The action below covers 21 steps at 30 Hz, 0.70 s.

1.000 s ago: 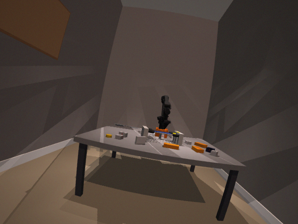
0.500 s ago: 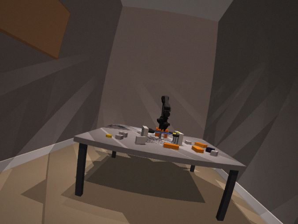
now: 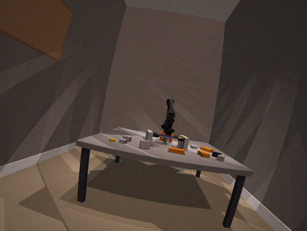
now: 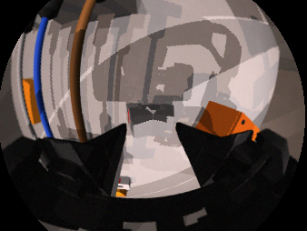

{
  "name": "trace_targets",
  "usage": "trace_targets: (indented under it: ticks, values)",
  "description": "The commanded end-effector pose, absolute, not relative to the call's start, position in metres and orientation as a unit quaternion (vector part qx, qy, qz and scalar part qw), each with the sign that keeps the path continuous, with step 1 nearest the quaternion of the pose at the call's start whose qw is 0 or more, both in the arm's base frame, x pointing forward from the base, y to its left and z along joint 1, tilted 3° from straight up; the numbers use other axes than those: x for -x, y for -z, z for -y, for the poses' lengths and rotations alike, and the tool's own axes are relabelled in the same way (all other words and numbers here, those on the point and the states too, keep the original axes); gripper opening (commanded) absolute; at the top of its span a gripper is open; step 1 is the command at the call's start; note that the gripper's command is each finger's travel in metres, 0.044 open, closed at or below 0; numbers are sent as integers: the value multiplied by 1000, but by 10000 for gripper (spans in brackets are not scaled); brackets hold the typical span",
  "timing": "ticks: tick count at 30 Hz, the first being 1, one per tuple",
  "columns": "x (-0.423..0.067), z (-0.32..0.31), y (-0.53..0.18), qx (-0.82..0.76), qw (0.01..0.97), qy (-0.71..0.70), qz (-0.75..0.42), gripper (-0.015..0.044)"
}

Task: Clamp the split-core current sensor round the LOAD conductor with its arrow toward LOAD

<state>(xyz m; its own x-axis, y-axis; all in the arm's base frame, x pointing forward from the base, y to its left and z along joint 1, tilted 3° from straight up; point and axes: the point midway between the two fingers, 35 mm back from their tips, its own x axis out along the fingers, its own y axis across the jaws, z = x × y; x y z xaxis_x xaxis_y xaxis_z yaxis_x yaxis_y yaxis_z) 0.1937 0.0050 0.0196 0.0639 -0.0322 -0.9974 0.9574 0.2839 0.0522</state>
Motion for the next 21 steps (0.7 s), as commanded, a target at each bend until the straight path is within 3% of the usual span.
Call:
trace_targets:
  ticks: [1,20,21]
  values:
    - [-193,-4,-13,-426,592,420,-540,320]
    - [-193,-5,-17,-428,591,419,-541,200]
    - [-194,-5,-17,-428,591,419,-541,174]
